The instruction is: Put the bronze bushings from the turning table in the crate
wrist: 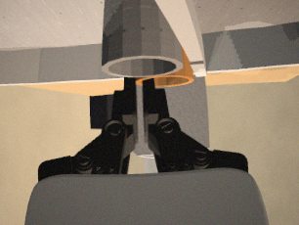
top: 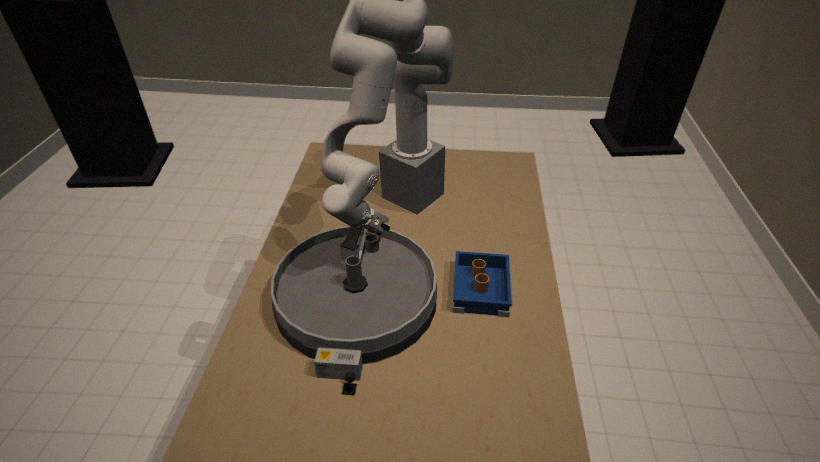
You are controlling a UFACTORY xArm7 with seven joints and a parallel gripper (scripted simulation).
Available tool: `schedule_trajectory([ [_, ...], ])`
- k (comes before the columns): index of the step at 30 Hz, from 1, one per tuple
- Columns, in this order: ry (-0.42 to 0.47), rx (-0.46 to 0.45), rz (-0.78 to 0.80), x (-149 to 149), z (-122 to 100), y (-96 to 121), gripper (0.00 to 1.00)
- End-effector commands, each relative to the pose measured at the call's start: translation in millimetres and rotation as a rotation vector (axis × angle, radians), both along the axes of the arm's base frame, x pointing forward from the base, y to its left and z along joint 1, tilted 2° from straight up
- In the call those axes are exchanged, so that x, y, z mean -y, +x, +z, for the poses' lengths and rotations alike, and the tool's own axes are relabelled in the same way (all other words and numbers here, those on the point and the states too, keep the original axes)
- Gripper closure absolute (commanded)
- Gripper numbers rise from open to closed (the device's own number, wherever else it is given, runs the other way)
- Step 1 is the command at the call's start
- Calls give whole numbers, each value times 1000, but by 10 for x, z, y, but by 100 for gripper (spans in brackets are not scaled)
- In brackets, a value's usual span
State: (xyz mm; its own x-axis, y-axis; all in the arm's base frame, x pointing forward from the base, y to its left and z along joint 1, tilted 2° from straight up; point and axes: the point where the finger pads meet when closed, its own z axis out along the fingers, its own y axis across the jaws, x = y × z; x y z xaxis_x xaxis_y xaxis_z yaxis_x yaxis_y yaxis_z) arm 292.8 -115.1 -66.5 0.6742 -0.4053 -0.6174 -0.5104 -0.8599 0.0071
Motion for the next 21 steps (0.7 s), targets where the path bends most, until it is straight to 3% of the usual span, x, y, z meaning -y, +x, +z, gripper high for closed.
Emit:
schedule_trajectory([
  [1, -2, 3, -1, 13, 7, 10, 100],
  [12, -2, 3, -1, 11, 60, 9, 100],
  [21, -2, 3, -1, 4, 350, 1, 100],
])
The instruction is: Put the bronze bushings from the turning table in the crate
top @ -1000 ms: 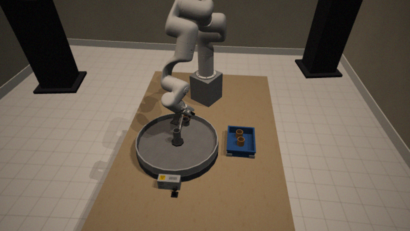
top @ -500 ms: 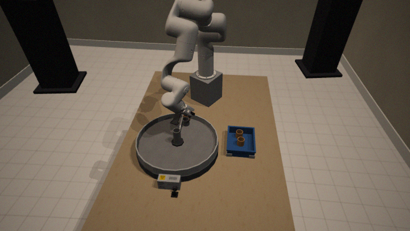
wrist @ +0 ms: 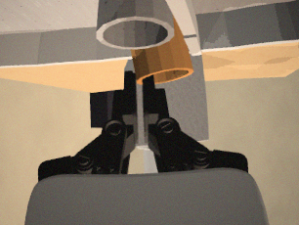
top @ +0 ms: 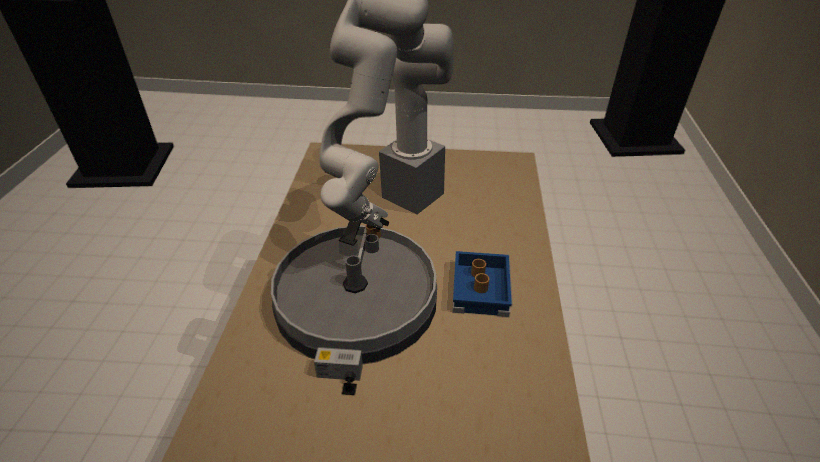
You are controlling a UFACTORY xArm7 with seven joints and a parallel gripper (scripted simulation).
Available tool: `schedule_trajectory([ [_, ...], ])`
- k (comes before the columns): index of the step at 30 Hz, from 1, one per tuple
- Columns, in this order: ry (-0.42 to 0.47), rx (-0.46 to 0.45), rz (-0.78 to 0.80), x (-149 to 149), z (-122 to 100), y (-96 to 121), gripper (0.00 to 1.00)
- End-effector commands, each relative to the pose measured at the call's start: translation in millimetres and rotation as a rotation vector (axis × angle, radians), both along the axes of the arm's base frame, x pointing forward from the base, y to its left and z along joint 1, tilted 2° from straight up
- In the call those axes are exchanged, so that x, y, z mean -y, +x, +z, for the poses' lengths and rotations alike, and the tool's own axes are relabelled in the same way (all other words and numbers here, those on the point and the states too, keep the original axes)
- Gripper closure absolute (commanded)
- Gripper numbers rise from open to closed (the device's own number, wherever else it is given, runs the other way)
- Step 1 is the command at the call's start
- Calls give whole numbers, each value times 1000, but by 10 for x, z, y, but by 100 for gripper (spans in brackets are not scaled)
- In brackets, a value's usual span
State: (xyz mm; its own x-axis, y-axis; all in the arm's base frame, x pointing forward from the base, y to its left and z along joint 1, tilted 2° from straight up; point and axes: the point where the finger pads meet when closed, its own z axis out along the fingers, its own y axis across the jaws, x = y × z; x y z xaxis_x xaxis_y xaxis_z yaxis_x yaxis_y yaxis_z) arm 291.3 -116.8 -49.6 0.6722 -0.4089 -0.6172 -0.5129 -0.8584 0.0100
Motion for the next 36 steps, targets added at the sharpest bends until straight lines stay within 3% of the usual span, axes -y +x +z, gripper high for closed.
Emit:
schedule_trajectory([
  [1, 0, 4, 2, -14, 227, 15, 100],
  [19, 0, 4, 2, -30, 901, -4, 100],
  [36, 0, 4, 2, -32, 980, -6, 100],
])
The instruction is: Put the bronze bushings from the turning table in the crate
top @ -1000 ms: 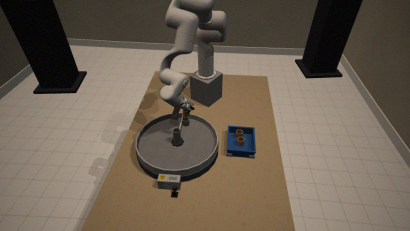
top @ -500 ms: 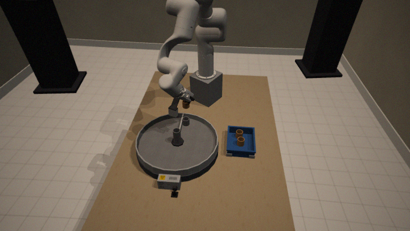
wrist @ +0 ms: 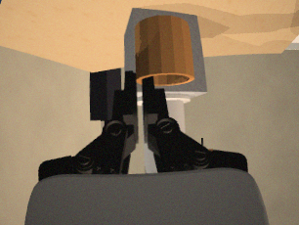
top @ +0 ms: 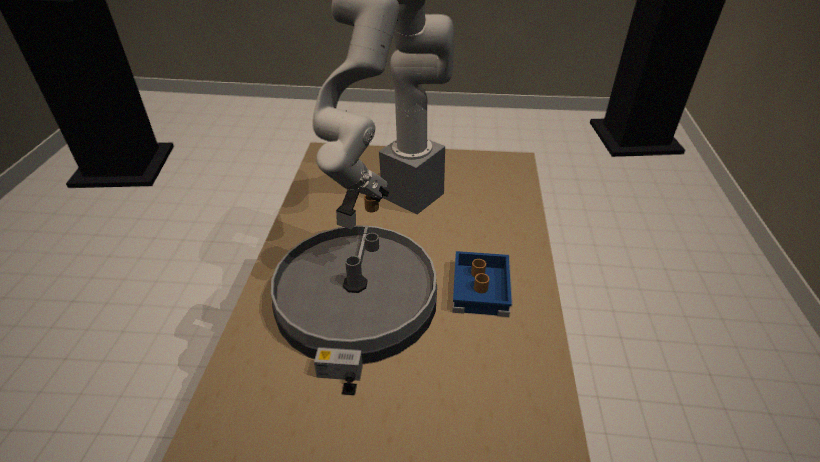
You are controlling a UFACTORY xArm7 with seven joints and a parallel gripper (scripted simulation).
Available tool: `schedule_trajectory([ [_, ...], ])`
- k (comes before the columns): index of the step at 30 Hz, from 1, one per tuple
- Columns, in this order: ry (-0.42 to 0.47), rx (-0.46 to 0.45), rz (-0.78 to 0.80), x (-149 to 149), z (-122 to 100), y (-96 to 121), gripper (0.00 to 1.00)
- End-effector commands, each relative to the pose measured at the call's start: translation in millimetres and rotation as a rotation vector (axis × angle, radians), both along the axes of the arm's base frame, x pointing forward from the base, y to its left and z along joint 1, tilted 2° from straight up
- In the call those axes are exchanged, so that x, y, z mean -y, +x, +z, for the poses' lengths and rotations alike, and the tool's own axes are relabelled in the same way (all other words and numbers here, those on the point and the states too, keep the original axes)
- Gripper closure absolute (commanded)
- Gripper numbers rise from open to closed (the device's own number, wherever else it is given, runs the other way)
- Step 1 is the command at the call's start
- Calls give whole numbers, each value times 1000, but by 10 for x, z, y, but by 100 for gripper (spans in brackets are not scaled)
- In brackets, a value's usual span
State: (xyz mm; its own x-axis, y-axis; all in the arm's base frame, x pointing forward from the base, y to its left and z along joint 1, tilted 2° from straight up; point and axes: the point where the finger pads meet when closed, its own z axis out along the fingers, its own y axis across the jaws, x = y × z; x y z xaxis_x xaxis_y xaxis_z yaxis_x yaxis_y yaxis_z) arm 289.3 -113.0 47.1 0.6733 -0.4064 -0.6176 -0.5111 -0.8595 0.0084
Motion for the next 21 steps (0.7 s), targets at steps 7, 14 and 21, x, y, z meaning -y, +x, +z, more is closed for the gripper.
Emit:
schedule_trajectory([
  [7, -1, 4, 0, 3, 13, 15, 100],
  [14, -1, 4, 0, -172, 12, 148, 100],
  [21, -1, 4, 0, -568, 10, 448, 100],
])
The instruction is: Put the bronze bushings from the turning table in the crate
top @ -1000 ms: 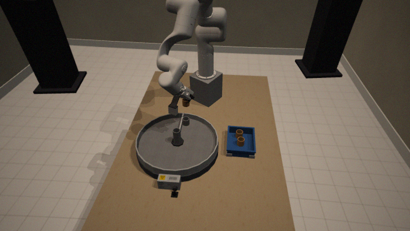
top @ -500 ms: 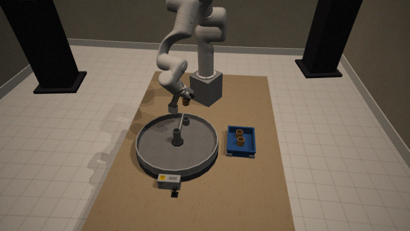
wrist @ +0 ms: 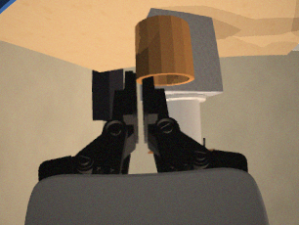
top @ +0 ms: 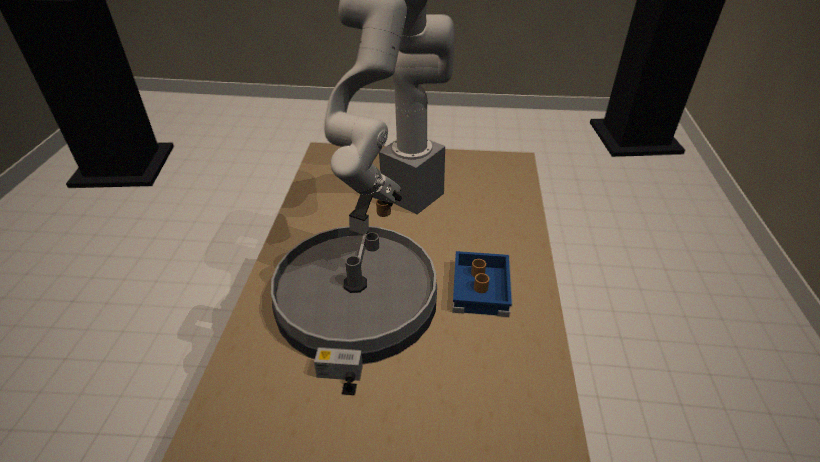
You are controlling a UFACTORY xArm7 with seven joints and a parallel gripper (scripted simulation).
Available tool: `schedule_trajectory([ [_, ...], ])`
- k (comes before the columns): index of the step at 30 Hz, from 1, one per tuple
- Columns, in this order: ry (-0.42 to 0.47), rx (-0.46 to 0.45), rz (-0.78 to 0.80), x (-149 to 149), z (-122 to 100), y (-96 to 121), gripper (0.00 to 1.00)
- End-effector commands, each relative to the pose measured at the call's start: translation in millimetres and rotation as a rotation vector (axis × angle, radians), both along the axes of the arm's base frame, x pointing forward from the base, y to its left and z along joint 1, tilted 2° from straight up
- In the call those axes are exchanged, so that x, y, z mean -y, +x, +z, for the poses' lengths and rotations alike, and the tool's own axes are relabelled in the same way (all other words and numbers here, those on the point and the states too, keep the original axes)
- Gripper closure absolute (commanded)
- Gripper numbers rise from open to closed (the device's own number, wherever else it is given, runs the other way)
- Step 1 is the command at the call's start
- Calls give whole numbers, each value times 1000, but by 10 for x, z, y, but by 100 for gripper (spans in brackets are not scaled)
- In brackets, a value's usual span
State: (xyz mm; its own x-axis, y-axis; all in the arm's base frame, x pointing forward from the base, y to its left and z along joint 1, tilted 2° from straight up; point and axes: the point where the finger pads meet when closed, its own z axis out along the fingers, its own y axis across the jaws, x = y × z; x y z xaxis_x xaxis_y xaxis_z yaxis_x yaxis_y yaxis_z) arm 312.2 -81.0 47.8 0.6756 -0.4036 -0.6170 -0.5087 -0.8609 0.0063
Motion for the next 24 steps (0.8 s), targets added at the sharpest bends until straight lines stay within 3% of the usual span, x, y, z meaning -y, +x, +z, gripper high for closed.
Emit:
schedule_trajectory([
  [1, -3, 2, -3, -322, 3, 276, 100],
  [13, -3, 2, -3, -987, 0, 781, 100],
  [15, -3, 2, -3, -987, 0, 781, 100],
  [24, -3, 2, -3, -1559, -2, 1215, 100],
])
